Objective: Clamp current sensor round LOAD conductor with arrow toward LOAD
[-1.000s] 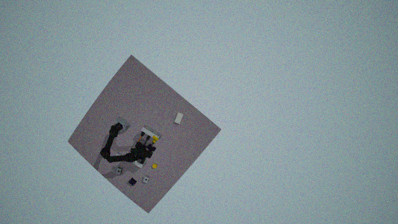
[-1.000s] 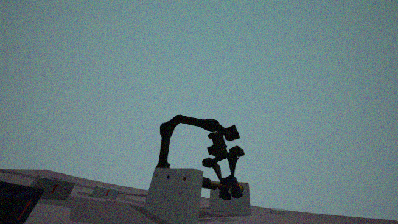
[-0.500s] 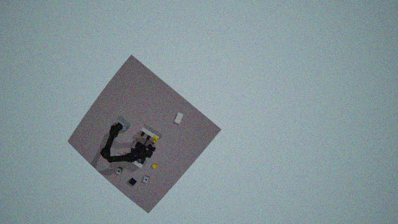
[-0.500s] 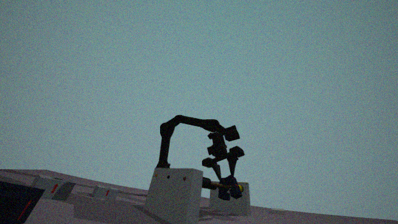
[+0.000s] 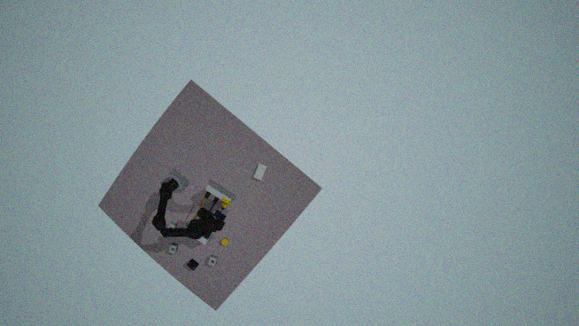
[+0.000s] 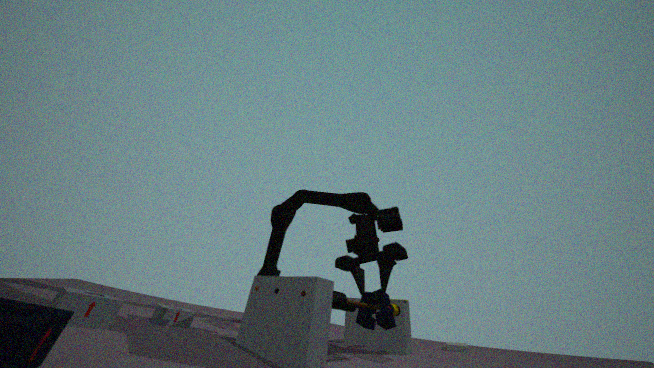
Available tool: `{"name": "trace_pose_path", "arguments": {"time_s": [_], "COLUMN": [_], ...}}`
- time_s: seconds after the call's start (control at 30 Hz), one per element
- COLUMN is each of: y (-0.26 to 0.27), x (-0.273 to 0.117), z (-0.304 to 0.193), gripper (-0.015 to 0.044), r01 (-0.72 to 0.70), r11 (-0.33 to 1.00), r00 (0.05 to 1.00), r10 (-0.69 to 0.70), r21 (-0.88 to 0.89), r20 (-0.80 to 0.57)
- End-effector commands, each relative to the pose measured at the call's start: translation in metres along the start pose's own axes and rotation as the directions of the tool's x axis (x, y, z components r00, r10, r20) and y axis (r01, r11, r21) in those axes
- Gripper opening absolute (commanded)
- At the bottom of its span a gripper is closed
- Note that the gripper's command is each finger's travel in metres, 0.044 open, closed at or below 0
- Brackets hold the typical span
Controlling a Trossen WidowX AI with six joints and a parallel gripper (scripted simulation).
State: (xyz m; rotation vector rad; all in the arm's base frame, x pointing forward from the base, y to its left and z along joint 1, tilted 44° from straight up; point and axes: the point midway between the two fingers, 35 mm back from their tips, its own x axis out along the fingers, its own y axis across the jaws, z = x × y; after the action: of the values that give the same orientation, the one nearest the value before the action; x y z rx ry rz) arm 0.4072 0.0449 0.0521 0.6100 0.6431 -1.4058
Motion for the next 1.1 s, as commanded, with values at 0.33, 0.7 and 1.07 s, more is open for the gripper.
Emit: {"name": "trace_pose_path", "arguments": {"time_s": [0.33, 0.7, 1.07], "y": [0.0046, 0.0046, 0.0046], "x": [0.0009, 0.0009, 0.0009], "z": [0.0007, 0.0007, 0.0007], "gripper": [0.0052, 0.0341, 0.0440], "r01": [0.081, 0.081, 0.081], "r11": [0.997, 0.997, 0.997], "r00": [0.997, 0.997, 0.997], "r10": [-0.081, -0.081, -0.081], "r21": [0.003, 0.003, 0.003], "r20": [0.000, 0.000, 0.000]}}
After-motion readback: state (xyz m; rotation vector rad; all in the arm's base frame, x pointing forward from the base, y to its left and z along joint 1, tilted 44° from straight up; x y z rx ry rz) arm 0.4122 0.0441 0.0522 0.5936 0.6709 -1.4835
